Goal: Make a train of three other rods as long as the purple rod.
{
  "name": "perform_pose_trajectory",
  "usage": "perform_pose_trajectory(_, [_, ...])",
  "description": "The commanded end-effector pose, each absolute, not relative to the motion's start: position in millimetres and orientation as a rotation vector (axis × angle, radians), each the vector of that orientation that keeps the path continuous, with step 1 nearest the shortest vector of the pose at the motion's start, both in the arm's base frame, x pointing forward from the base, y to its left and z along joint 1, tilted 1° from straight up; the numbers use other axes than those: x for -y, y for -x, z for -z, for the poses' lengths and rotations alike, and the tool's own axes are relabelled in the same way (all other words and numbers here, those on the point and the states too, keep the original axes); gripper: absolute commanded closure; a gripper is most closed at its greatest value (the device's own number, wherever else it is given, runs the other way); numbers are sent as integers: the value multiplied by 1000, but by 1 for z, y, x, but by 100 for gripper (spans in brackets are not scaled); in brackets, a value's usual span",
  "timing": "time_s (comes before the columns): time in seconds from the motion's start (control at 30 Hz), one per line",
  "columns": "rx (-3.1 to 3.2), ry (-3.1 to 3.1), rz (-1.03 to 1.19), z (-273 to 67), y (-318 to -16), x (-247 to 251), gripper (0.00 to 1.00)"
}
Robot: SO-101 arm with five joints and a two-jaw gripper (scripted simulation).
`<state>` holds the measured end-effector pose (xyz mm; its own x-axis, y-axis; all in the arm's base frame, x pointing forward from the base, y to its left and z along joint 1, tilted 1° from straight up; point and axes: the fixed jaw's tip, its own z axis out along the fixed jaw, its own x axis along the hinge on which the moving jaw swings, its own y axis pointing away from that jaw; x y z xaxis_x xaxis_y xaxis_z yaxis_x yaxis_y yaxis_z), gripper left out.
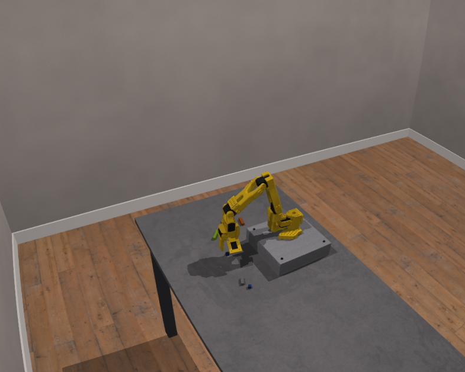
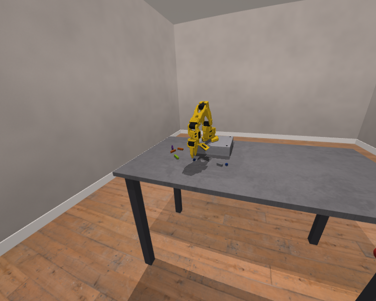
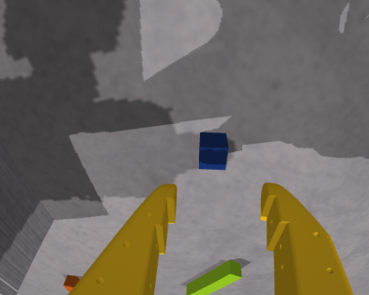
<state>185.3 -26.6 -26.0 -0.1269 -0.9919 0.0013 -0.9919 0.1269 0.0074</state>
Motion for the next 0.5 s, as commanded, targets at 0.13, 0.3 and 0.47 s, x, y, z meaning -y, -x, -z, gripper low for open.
perform_pose_trajectory(0.13, [2357,-2078,-1,22,-186,28,83])
perform_pose_trajectory(0.3, [2356,-2078,-1,18,-186,28,83])
perform_pose_trajectory(0.47, [2356,-2078,-1,10,-187,28,83])
